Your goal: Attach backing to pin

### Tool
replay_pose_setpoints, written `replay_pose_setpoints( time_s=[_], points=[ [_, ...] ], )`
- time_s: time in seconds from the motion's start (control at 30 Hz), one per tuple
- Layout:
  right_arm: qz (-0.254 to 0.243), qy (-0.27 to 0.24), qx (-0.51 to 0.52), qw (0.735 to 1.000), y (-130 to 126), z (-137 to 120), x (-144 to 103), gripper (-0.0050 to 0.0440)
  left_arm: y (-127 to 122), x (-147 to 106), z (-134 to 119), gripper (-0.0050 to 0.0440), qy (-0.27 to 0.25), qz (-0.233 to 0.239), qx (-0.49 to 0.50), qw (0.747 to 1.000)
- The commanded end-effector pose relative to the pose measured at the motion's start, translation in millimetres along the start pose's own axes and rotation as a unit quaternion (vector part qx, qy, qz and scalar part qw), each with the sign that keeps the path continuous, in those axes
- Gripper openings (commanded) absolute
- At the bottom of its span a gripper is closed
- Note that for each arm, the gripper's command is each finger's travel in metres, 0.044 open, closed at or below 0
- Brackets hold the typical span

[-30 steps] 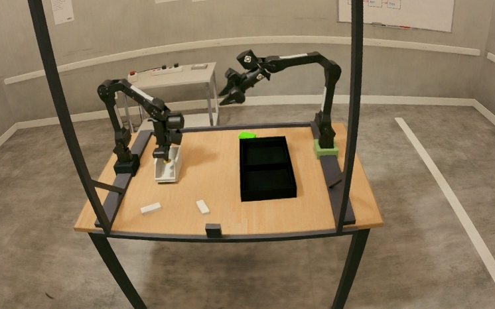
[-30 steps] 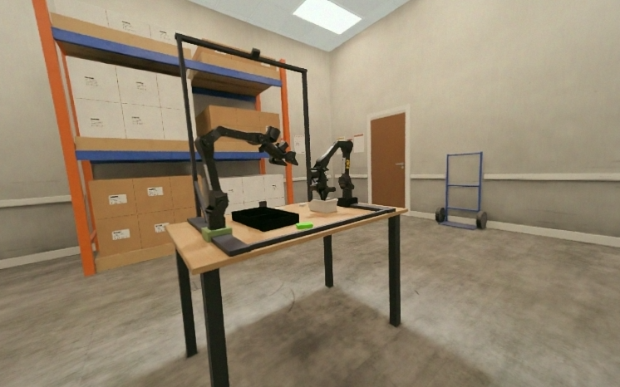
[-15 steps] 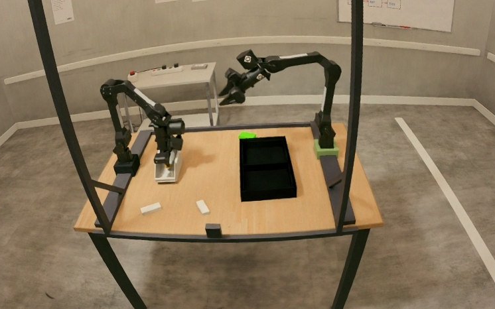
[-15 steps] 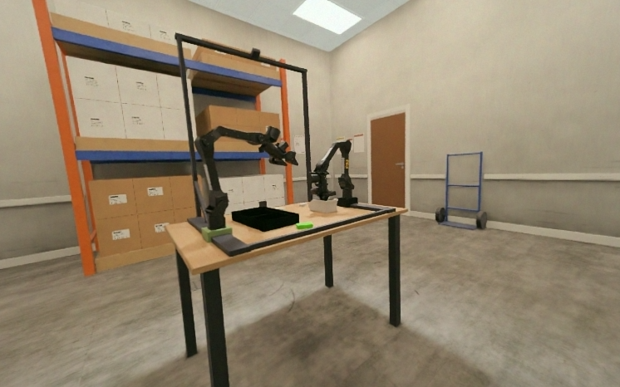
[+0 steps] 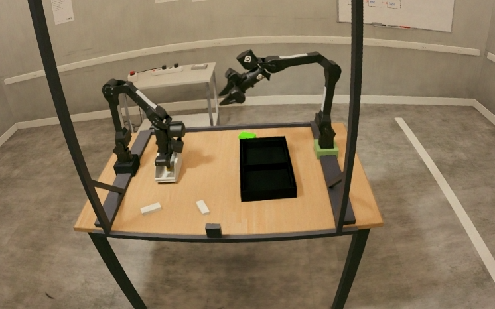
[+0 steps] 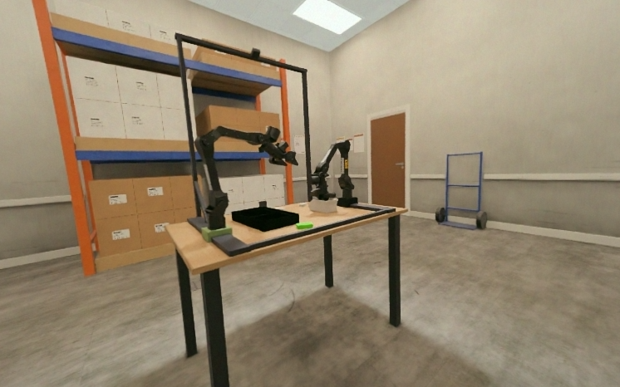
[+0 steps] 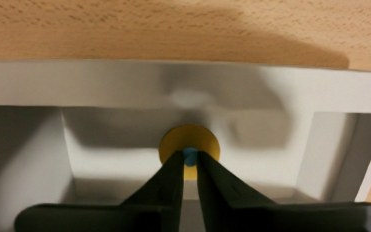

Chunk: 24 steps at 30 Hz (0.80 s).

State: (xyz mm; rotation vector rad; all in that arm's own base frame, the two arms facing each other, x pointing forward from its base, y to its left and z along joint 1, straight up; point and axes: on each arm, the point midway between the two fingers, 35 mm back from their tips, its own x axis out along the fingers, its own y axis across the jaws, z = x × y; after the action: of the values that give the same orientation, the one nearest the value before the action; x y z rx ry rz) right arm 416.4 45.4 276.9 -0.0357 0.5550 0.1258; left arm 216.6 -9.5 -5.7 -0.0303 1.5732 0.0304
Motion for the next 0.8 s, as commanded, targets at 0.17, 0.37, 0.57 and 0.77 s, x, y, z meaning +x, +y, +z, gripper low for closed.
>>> replay_pose_setpoints(
  time_s=[0.17,0.37,0.57,0.77],
  points=[
    [0.000,-0.010,0.000,1.000,-0.2,5.8,-4.8,0.0440,-0.3,4.0,0.6,-0.0050,-0.002,0.001,0.000,1.000],
    [0.000,-0.010,0.000,1.000,-0.2,5.8,-4.8,0.0440,-0.3,6.8,1.1,-0.0050,-0.002,0.001,0.000,1.000],
    [0.000,-0.010,0.000,1.000,-0.2,5.8,-4.8,0.0440,-0.5,7.6,3.5,-0.0050,-0.006,0.001,0.000,1.000],
    [0.000,-0.010,0.000,1.000,-0.2,5.8,-4.8,0.0440,-0.4,10.3,2.0,-0.0050,-0.004,0.001,0.000,1.000]
  ],
)
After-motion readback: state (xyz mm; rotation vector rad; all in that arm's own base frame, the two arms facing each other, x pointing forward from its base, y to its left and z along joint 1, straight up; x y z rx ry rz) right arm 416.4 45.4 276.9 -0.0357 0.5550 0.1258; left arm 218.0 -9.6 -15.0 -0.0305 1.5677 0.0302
